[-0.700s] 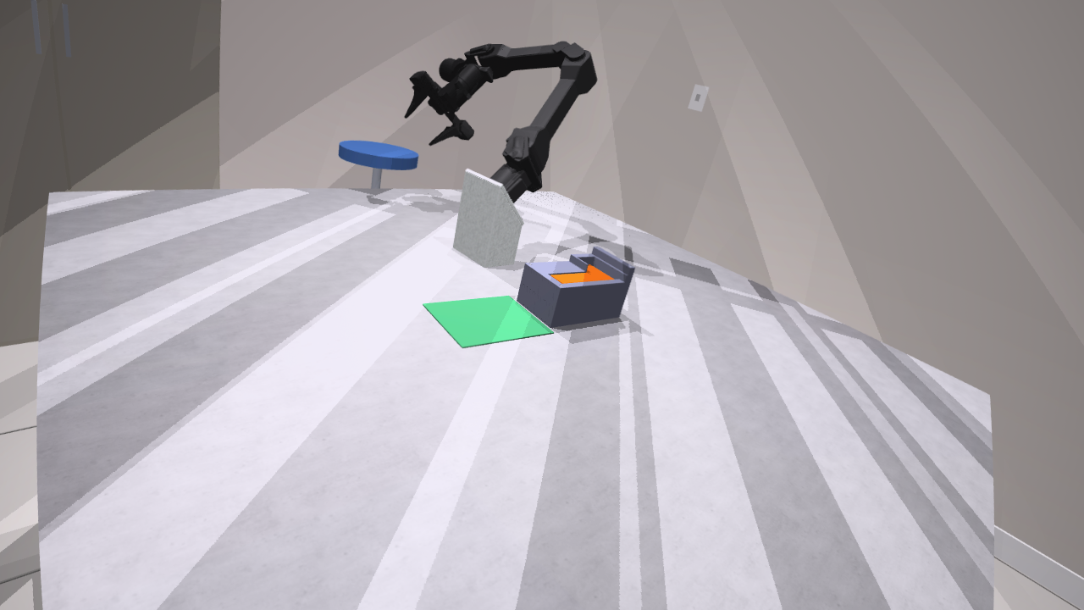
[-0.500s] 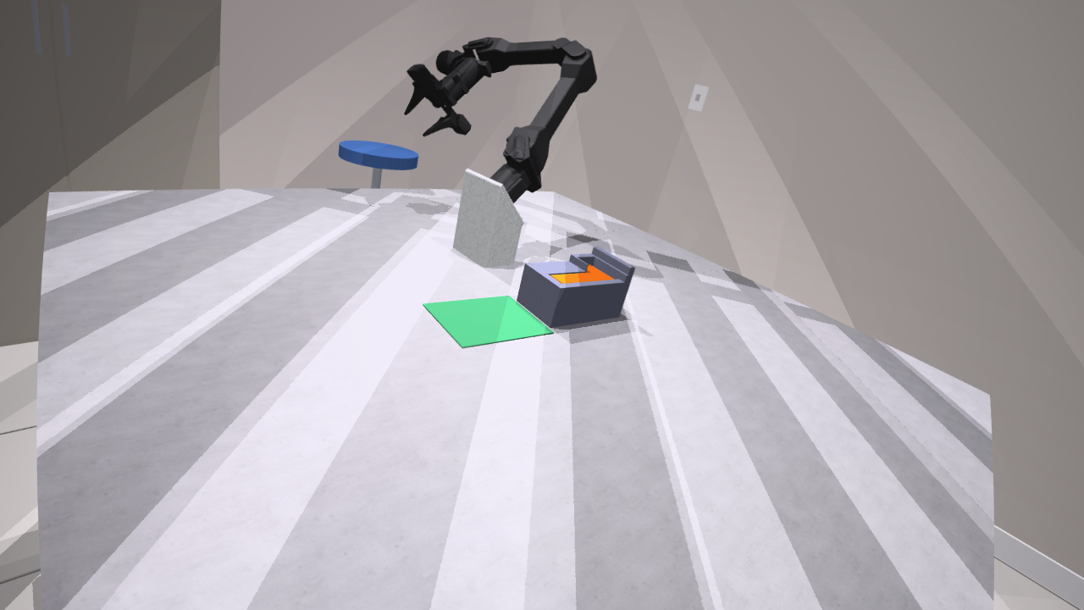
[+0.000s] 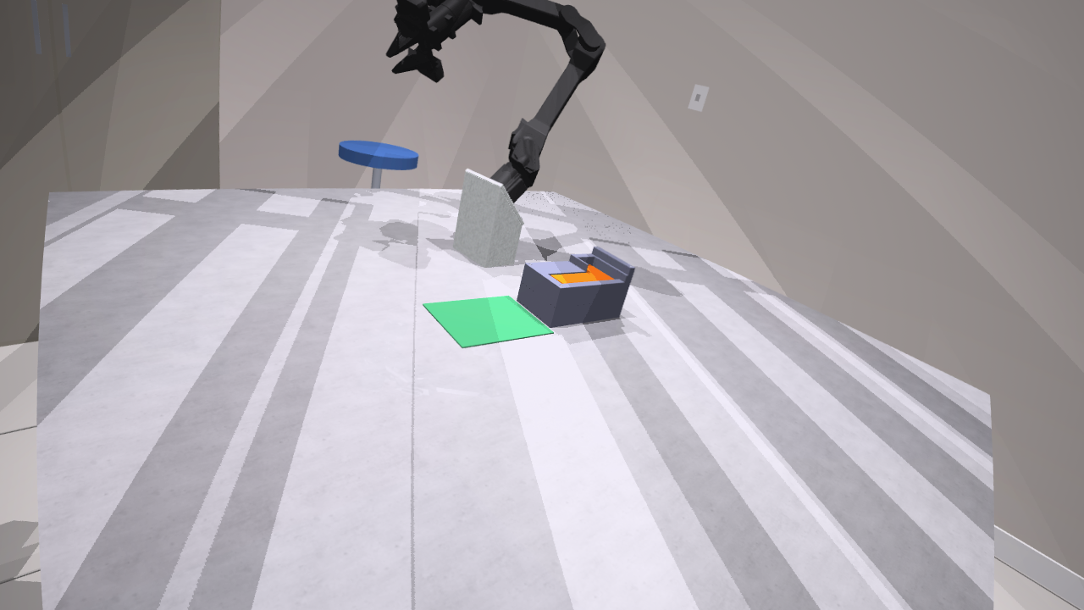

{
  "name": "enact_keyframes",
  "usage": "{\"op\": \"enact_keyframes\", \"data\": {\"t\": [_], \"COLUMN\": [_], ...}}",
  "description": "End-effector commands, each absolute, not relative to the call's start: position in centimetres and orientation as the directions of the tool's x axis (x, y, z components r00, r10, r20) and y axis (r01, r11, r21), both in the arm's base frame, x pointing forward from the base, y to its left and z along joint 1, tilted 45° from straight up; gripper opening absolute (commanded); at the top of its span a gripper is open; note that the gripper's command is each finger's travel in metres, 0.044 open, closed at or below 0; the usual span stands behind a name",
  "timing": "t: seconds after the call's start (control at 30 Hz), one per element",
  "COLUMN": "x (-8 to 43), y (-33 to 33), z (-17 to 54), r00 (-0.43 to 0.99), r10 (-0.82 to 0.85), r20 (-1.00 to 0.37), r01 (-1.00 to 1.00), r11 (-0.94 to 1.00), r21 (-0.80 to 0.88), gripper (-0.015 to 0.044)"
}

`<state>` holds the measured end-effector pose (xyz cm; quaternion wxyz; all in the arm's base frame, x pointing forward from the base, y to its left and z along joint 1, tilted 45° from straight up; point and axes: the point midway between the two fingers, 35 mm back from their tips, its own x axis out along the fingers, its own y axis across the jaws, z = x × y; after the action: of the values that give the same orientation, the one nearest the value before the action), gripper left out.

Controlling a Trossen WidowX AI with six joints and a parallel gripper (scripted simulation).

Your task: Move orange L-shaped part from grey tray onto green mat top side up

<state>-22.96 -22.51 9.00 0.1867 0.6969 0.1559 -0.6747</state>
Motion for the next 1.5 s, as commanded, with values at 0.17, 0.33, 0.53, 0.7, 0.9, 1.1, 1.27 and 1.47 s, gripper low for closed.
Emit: {"op": "enact_keyframes", "data": {"t": [0.17, 0.33, 0.53, 0.7, 0.9, 1.1, 1.27, 1.47], "x": [-10.0, -1.6, 8.0, 14.5, 20.7, 24.0, 24.5, 24.4], "y": [-28.0, -28.6, -26.3, -22.3, -15.2, -6.6, -0.1, 1.5], "z": [8.1, 7.8, 7.8, 7.9, 8.1, 8.5, 8.9, 9.1], "r00": [0.184, 0.257, 0.308, 0.303, 0.249, 0.126, -0.001, -0.037], "r10": [0.007, 0.074, 0.199, 0.312, 0.471, 0.613, 0.688, 0.702], "r20": [-0.983, -0.964, -0.930, -0.900, -0.846, -0.780, -0.726, -0.711], "r01": [0.831, 0.936, 0.939, 0.830, 0.602, 0.324, 0.119, 0.068], "r11": [-0.535, -0.267, 0.094, 0.378, 0.609, 0.718, 0.721, 0.712], "r21": [0.152, 0.229, 0.331, 0.411, 0.516, 0.617, 0.683, 0.699], "gripper": [0.0180, 0.0180, 0.0180, 0.0180, 0.0180, 0.0180, 0.0180, 0.0180]}}
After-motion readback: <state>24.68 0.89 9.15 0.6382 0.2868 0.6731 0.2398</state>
